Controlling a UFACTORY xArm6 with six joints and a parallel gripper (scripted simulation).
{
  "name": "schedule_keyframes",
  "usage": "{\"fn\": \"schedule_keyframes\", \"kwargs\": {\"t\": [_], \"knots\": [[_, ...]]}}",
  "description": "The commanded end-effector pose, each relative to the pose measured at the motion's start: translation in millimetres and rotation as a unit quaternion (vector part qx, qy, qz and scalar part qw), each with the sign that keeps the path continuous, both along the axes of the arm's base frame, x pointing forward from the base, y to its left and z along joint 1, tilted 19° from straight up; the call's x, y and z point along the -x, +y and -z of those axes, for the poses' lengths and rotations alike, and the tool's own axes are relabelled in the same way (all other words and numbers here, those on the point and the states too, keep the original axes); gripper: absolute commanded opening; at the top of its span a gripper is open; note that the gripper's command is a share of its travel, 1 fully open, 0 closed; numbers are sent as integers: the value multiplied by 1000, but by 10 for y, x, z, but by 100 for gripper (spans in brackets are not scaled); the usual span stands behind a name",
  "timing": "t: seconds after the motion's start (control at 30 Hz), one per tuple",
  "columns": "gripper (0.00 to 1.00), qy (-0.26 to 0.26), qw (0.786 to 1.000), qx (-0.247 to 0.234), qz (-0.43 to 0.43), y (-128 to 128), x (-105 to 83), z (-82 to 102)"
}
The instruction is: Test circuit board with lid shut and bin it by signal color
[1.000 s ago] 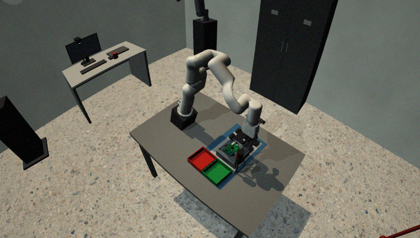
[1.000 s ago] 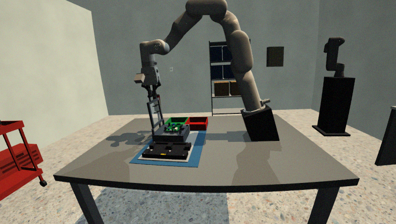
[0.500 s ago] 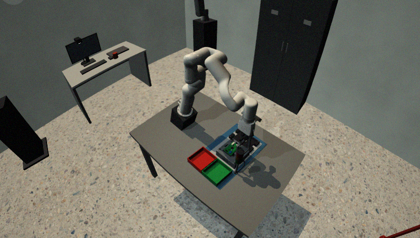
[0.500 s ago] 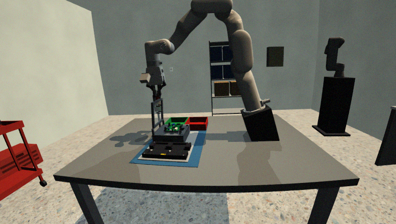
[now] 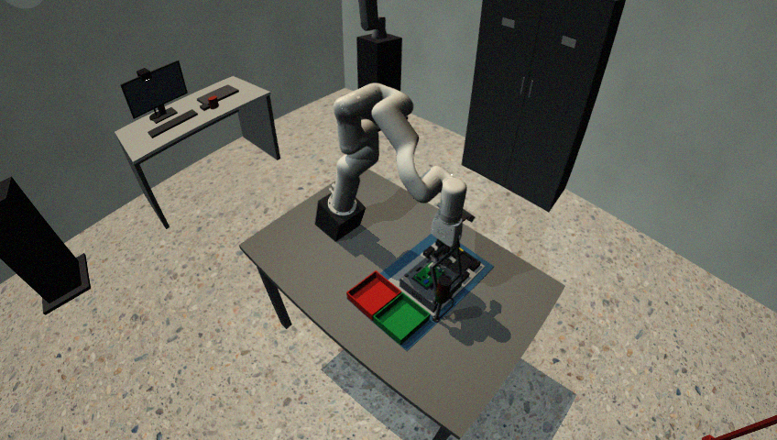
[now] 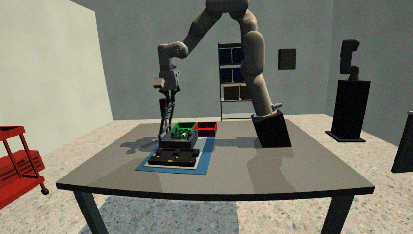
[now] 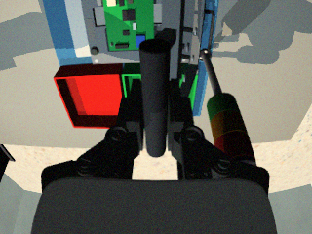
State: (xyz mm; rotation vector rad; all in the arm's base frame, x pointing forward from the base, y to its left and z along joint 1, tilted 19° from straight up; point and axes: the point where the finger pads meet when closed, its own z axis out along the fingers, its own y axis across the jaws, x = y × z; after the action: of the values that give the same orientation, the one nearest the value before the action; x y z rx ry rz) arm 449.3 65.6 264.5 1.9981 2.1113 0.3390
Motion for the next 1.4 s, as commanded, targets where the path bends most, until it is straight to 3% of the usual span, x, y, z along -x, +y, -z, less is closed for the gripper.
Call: {"fn": "schedule_keyframes", "kwargs": {"t": [0.0,0.23,0.63,0.7,1.17,1.37], "knots": [[0,-4,1000,-1,0,-6,122,68],[0,-4,1000,-1,0,-12,250,196],[0,-4,1000,-1,0,-26,527,592],[0,-4,1000,-1,0,-26,527,592],[0,-4,1000,-1,0,-35,710,1132],[0,-4,1000,-1,0,-36,727,1258]]}}
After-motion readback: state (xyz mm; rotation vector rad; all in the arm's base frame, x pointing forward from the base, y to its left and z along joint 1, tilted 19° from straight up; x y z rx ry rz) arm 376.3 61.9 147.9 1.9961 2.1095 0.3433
